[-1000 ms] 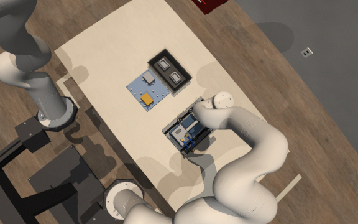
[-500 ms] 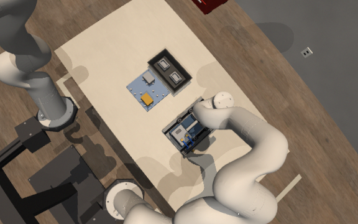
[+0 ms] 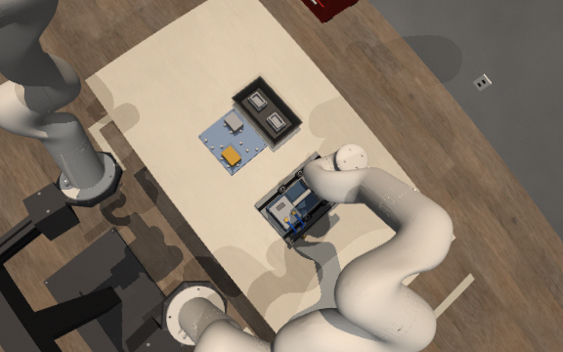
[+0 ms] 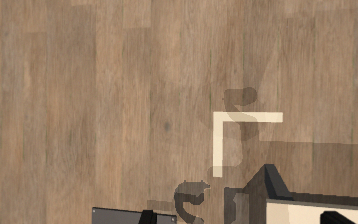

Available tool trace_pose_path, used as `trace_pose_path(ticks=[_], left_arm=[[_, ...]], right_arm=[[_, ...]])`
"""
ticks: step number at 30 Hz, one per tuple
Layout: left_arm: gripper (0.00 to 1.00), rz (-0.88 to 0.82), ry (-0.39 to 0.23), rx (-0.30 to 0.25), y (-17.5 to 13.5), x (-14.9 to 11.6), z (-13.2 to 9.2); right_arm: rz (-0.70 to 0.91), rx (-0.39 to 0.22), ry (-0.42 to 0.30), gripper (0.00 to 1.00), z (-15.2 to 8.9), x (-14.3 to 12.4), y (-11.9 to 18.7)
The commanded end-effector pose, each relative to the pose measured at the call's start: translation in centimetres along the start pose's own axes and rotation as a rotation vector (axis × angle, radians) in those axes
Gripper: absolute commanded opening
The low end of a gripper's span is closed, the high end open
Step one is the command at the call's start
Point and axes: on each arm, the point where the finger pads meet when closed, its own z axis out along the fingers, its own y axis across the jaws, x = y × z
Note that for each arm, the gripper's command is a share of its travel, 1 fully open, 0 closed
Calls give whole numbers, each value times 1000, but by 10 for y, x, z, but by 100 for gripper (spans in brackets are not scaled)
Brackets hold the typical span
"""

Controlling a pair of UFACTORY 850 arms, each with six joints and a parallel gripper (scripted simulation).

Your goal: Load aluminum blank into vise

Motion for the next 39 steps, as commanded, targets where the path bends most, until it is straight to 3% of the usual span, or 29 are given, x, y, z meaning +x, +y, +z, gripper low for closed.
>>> trace_pose_path(ticks=[1, 39], left_arm=[[100, 0, 2, 0, 0, 0, -1], [100, 0, 2, 0, 0, 0, -1]], right_arm=[[0, 2, -1, 0, 1, 0, -1], [0, 2, -1, 0, 13, 0, -1]])
